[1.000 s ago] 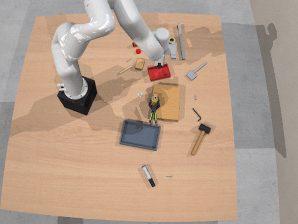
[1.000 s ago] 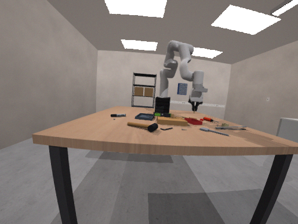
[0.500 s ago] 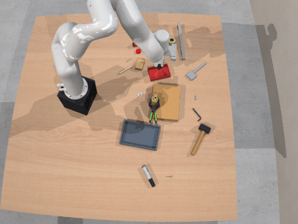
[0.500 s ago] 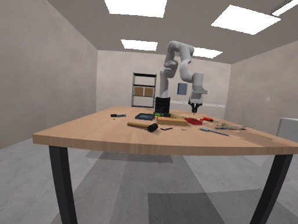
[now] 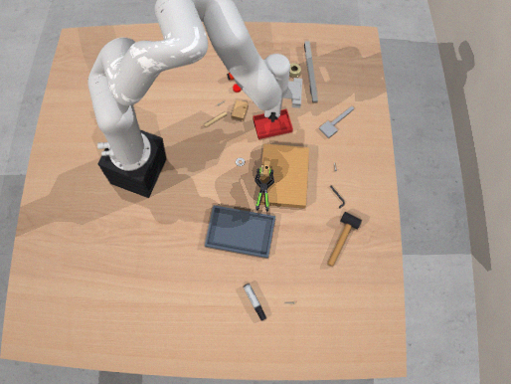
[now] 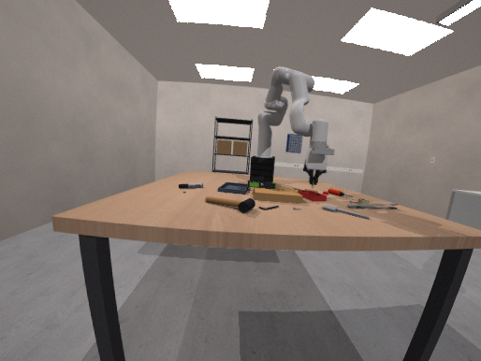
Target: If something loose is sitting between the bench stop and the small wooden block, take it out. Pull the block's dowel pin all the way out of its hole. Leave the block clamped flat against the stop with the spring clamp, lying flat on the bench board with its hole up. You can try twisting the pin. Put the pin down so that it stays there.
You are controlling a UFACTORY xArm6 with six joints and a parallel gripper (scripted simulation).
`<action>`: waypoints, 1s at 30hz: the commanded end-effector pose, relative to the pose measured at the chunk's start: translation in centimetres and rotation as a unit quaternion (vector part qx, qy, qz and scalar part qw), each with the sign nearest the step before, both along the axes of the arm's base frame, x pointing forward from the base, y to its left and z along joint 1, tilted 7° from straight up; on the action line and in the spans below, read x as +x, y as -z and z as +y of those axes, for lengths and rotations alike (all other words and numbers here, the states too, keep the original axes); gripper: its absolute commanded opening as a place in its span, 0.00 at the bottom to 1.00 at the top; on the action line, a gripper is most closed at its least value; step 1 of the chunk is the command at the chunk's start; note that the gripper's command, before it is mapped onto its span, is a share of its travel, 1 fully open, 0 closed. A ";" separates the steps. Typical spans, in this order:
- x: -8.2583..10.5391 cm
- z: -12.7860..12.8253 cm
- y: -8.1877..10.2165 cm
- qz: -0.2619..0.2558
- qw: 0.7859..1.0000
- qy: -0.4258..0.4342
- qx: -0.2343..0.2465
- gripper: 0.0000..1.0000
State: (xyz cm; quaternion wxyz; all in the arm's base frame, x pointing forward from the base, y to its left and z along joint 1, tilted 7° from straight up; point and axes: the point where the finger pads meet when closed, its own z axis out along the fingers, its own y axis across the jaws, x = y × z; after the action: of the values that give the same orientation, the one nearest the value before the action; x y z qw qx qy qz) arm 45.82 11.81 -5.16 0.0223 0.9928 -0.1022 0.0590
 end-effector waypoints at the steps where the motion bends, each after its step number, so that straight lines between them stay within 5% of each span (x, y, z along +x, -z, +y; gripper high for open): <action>1: 0.3 0.0 0.6 -0.002 1.000 0.000 0.000 0.00; 30: 0.6 -0.1 3.2 -0.002 1.000 0.000 0.000 0.00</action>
State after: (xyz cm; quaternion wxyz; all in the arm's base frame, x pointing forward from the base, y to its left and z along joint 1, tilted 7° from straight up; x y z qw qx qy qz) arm 46.18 11.65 -8.15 0.0222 0.9928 -0.1022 0.0590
